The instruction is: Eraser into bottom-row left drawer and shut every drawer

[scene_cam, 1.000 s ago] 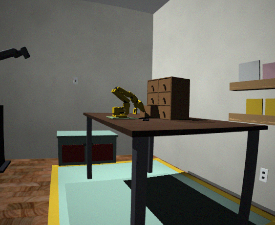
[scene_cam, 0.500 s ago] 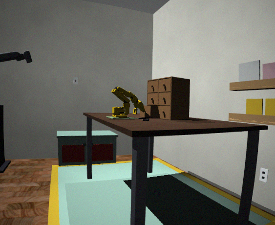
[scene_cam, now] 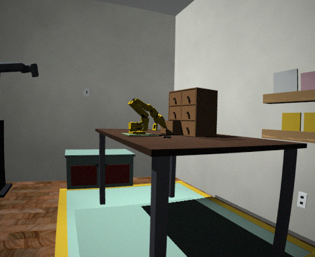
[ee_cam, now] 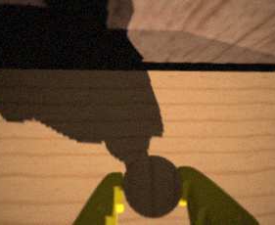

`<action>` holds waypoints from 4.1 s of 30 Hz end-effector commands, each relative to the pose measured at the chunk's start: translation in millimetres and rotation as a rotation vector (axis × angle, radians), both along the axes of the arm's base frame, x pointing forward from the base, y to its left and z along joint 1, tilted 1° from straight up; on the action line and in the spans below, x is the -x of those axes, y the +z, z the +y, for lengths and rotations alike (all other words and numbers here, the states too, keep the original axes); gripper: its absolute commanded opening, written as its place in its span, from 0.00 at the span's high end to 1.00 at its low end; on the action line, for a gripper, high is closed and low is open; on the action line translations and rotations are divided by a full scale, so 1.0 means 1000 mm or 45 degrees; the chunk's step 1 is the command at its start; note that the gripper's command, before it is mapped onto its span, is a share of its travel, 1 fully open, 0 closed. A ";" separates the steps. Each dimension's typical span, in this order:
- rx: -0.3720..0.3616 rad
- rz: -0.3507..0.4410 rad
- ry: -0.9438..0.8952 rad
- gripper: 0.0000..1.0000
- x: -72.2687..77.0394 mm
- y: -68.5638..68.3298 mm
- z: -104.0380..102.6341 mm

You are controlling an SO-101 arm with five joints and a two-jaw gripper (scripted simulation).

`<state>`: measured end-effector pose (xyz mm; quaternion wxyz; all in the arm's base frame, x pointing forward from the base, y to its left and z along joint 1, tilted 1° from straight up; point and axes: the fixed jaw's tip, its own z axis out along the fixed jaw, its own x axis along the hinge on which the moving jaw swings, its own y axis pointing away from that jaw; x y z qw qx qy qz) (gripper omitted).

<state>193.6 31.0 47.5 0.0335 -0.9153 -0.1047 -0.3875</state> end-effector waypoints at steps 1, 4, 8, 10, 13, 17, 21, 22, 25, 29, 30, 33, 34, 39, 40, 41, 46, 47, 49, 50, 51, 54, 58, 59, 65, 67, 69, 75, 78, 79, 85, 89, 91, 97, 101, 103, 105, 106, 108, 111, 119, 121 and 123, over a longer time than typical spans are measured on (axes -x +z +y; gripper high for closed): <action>-0.015 -0.018 -0.003 1.00 -0.008 0.002 0.003; -0.021 -0.018 0.005 1.00 -0.011 0.001 0.006; -0.023 -0.017 0.008 1.00 -0.012 0.001 0.007; -0.023 -0.017 0.008 1.00 -0.012 0.001 0.007; -0.023 -0.017 0.006 1.00 -0.015 0.001 0.007; -0.023 -0.017 0.004 1.00 -0.019 0.001 0.008; -0.023 -0.017 0.001 1.00 -0.023 0.001 0.008; -0.023 -0.017 0.001 1.00 -0.024 0.001 0.008; -0.023 -0.017 0.001 1.00 -0.024 0.001 0.008; -0.023 -0.017 -0.001 1.00 -0.027 0.001 0.009; -0.023 -0.017 -0.001 1.00 -0.028 0.001 0.009; -0.023 -0.017 -0.003 1.00 -0.031 0.001 0.009; -0.023 -0.017 -0.003 1.00 -0.032 0.001 0.009; -0.023 -0.017 -0.006 1.00 -0.038 0.001 0.010; -0.023 -0.017 -0.006 1.00 -0.038 0.001 0.010; -0.023 -0.017 -0.006 1.00 -0.038 0.001 0.010; -0.023 -0.017 -0.007 1.00 -0.040 0.001 0.010; -0.023 -0.017 -0.008 1.00 -0.041 0.001 0.010; -0.023 -0.017 -0.009 1.00 -0.043 0.001 0.011; -0.023 -0.017 -0.009 1.00 -0.044 0.001 0.011; -0.023 -0.017 -0.010 1.00 -0.045 0.001 0.011; -0.023 -0.017 -0.011 1.00 -0.049 0.001 0.011; -0.023 -0.017 -0.012 1.00 -0.051 0.001 0.012; -0.023 -0.017 -0.012 1.00 -0.051 0.001 0.012; -0.023 -0.017 -0.014 1.00 -0.056 0.001 0.012; -0.024 -0.017 -0.015 1.00 -0.058 0.001 0.013; -0.024 -0.017 -0.016 1.00 -0.060 0.001 0.013; -0.024 -0.017 -0.018 1.00 -0.064 0.001 0.013; -0.024 -0.017 -0.018 1.00 -0.064 0.001 0.013; -0.024 -0.017 -0.018 1.00 -0.065 0.001 0.013; -0.024 -0.017 -0.019 1.00 -0.069 0.001 0.014; -0.024 -0.017 -0.020 1.00 -0.071 0.001 0.014; -0.024 -0.017 -0.020 1.00 -0.072 0.001 0.014; -0.024 -0.017 -0.020 1.00 -0.072 0.001 0.014; -0.024 -0.017 -0.020 1.00 -0.072 0.001 0.014; -0.024 -0.017 -0.020 1.00 -0.072 0.001 0.014; -0.024 -0.017 -0.020 1.00 -0.072 0.001 0.014; -0.024 -0.017 -0.020 1.00 -0.072 0.001 0.014; -0.024 -0.017 -0.020 1.00 -0.072 0.001 0.014; -0.024 -0.017 -0.020 1.00 -0.072 0.001 0.014; -0.020 -0.015 -0.017 1.00 -0.070 0.001 0.014; -0.019 -0.015 -0.017 1.00 -0.069 0.001 0.014; -0.018 -0.014 -0.016 1.00 -0.068 0.001 0.014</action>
